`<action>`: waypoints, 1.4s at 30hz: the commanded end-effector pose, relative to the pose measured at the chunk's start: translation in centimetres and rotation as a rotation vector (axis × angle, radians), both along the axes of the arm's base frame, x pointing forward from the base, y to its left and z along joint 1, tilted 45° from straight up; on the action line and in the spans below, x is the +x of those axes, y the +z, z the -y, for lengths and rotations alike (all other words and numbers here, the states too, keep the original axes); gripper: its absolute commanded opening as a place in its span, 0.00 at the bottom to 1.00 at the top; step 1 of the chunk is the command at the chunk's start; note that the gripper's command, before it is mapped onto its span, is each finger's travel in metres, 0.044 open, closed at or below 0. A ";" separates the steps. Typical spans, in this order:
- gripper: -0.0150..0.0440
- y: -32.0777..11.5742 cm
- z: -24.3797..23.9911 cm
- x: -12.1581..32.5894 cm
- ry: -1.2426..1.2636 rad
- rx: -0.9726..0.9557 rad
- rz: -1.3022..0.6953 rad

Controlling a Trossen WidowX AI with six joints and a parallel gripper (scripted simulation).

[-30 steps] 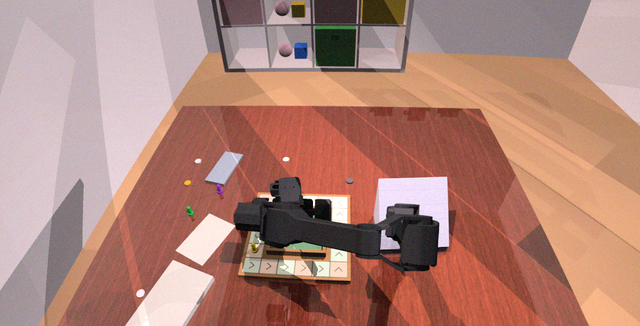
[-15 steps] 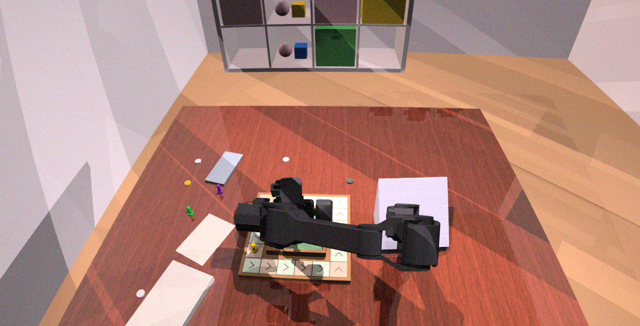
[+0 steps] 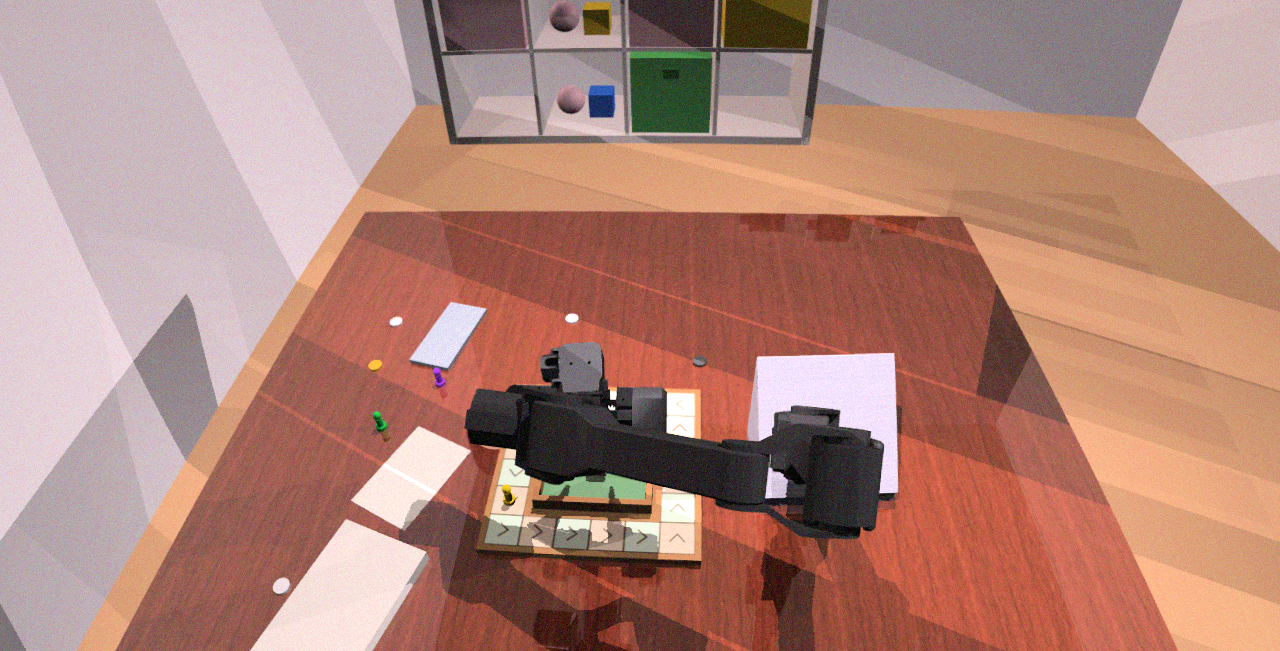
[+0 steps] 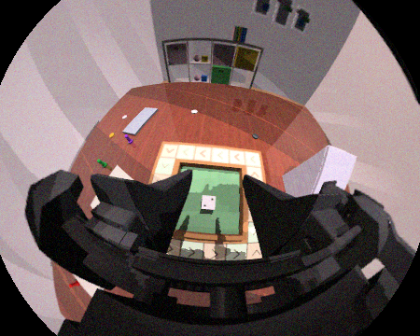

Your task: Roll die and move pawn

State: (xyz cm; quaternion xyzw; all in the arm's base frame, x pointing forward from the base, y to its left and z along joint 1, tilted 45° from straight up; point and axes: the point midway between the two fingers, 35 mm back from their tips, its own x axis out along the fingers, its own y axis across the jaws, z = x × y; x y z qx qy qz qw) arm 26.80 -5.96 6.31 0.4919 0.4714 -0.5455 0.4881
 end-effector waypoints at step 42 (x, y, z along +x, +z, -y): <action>0.59 -0.2 -5.4 12.2 1.198 0.713 0.526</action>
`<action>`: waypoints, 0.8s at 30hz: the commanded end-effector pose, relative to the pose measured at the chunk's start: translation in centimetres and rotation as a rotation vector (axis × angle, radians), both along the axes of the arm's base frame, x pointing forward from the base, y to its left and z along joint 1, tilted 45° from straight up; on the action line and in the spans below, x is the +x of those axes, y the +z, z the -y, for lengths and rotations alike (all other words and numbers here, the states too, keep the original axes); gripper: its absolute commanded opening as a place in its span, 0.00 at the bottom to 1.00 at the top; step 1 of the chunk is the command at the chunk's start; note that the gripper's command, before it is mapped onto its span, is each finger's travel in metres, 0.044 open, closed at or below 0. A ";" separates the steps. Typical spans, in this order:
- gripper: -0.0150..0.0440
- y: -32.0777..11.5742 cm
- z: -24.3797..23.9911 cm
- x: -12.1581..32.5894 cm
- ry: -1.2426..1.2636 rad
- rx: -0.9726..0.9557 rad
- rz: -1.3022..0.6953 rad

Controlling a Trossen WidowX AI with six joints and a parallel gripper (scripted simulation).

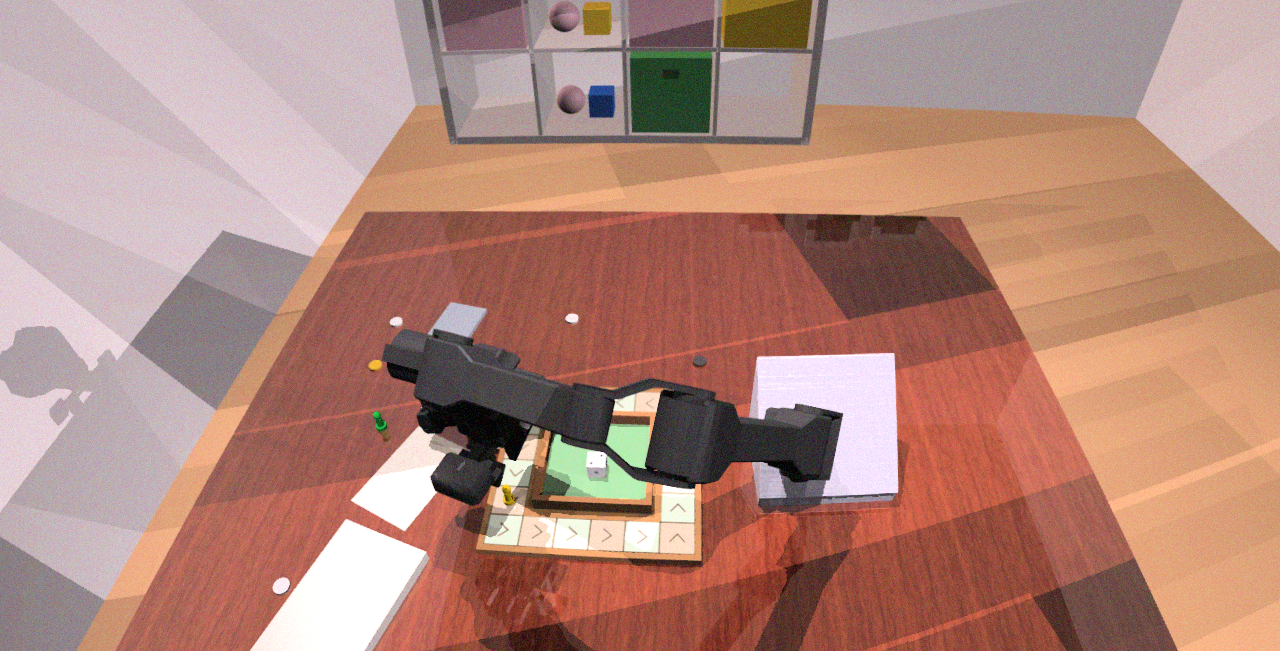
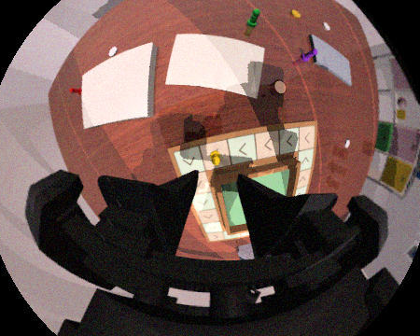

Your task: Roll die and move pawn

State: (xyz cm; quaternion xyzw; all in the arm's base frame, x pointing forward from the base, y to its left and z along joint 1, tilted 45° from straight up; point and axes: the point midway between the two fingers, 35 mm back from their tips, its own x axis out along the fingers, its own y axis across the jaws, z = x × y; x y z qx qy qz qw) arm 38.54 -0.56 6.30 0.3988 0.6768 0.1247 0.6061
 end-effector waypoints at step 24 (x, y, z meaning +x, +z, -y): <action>0.59 -2.9 -2.8 0.7 0.018 0.007 0.018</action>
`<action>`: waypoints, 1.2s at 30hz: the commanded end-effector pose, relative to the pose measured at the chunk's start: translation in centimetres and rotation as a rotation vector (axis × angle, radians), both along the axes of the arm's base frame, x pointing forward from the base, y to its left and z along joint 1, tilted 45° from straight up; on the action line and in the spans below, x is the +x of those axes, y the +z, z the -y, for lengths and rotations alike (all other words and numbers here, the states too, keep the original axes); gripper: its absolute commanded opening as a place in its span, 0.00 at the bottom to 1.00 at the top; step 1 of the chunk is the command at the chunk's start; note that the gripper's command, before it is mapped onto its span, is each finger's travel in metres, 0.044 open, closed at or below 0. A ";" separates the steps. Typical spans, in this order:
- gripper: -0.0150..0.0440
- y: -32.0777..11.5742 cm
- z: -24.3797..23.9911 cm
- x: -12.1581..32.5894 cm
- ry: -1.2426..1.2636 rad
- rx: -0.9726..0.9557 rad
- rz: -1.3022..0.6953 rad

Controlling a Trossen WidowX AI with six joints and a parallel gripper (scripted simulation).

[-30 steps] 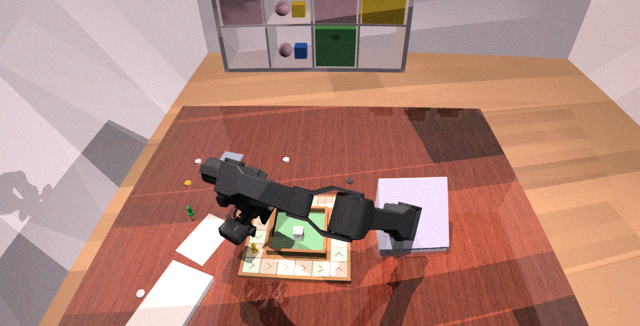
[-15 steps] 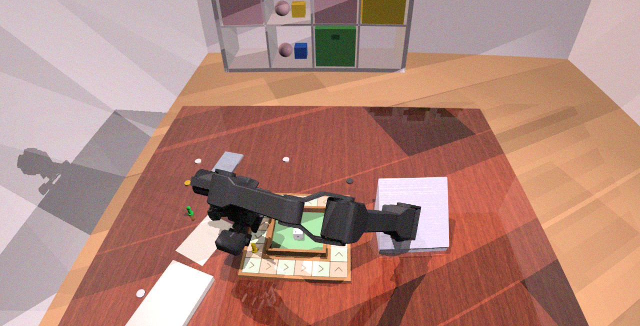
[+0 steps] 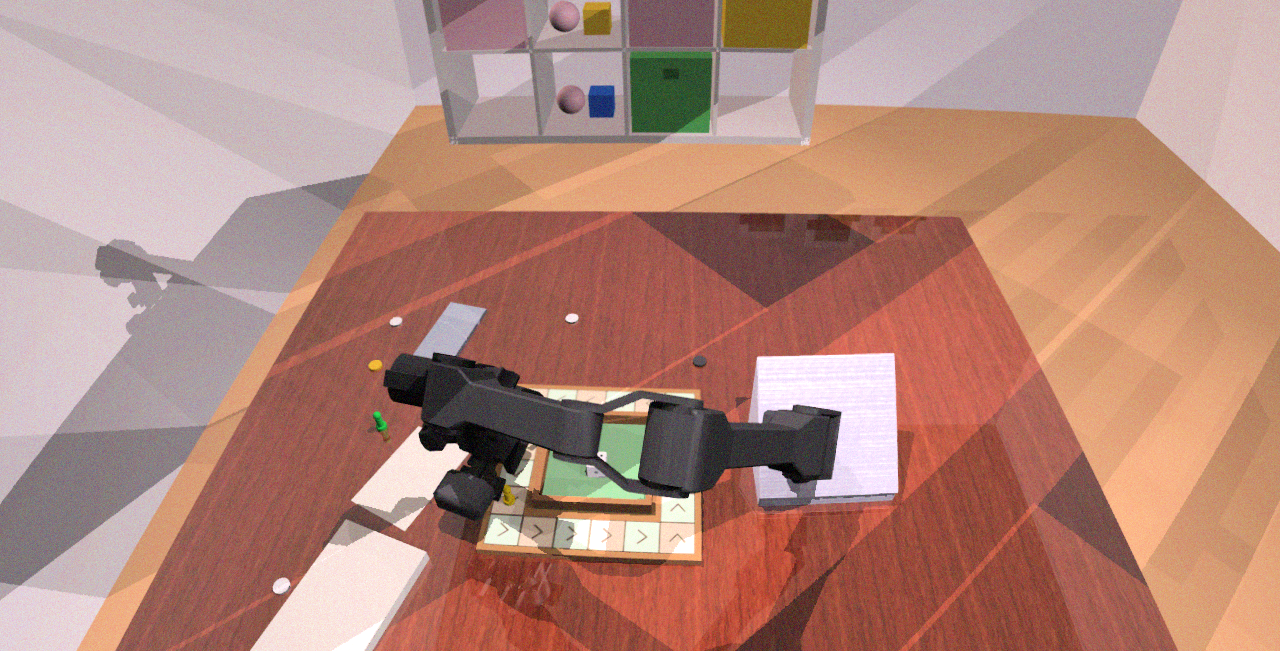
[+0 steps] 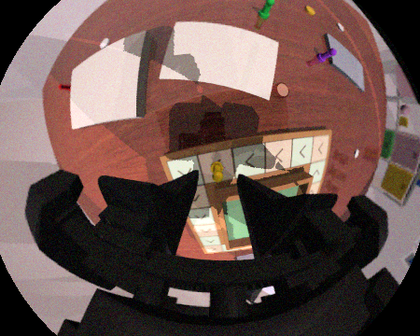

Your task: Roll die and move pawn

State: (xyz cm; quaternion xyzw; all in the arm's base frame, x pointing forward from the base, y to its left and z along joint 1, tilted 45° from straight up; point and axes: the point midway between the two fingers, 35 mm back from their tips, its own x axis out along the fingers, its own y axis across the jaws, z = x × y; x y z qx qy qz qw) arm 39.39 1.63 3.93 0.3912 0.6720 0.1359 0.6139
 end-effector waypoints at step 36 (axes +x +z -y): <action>0.25 1.6 1.7 0.1 -0.001 0.000 -0.010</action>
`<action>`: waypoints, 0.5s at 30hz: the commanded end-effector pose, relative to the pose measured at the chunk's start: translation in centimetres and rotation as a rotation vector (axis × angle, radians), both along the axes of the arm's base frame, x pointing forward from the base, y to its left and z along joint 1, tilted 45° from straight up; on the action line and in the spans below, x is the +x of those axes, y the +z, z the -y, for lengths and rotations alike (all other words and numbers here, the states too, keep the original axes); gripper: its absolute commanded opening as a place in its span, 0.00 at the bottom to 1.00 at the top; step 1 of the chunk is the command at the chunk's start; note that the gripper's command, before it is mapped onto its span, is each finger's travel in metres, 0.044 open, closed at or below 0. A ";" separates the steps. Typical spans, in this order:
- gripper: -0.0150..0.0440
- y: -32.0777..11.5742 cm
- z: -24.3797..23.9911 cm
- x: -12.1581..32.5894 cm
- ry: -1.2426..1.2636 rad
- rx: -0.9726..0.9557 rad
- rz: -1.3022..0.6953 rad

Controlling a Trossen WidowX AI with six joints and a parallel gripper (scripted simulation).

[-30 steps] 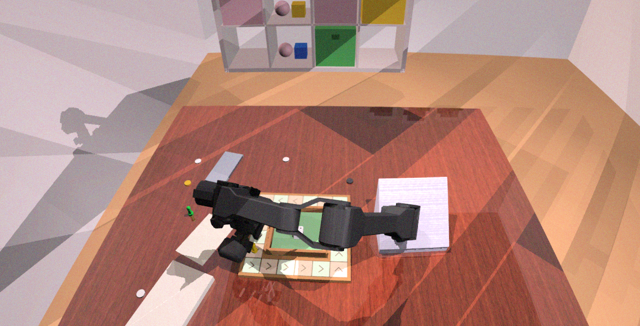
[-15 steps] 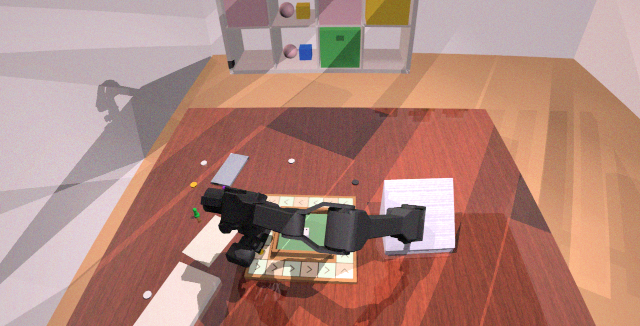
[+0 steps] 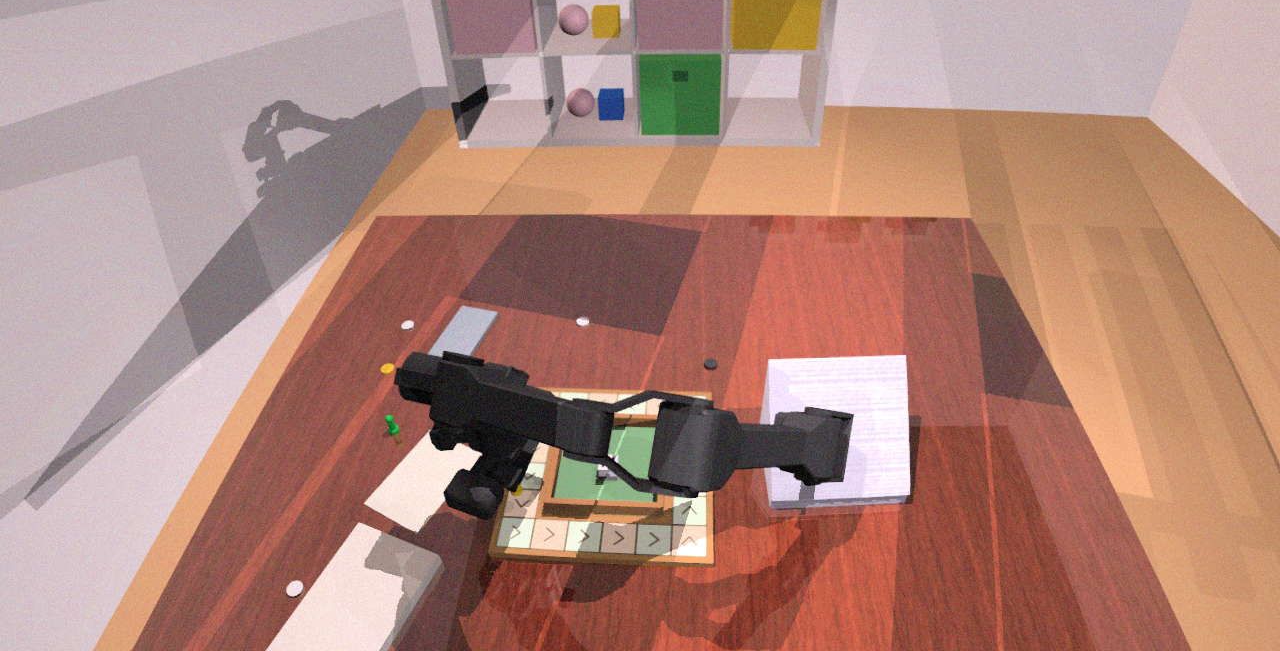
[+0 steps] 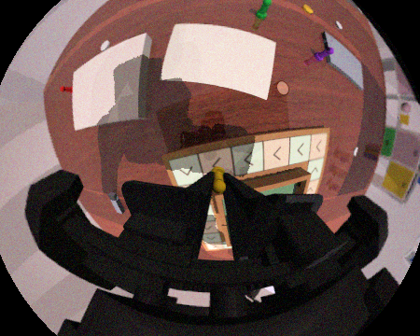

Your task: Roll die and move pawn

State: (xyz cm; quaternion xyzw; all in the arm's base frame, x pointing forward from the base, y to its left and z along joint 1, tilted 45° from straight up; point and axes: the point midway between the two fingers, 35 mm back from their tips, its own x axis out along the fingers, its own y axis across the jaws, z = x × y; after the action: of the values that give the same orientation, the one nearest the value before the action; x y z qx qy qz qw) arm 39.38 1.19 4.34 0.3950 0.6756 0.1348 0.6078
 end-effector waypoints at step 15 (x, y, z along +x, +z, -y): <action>0.25 6.9 6.6 -1.2 0.002 -0.005 0.003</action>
State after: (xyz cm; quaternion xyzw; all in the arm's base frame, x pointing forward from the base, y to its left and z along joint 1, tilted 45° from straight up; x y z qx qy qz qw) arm 38.48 -4.77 10.46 0.3960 0.6738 0.1330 0.6095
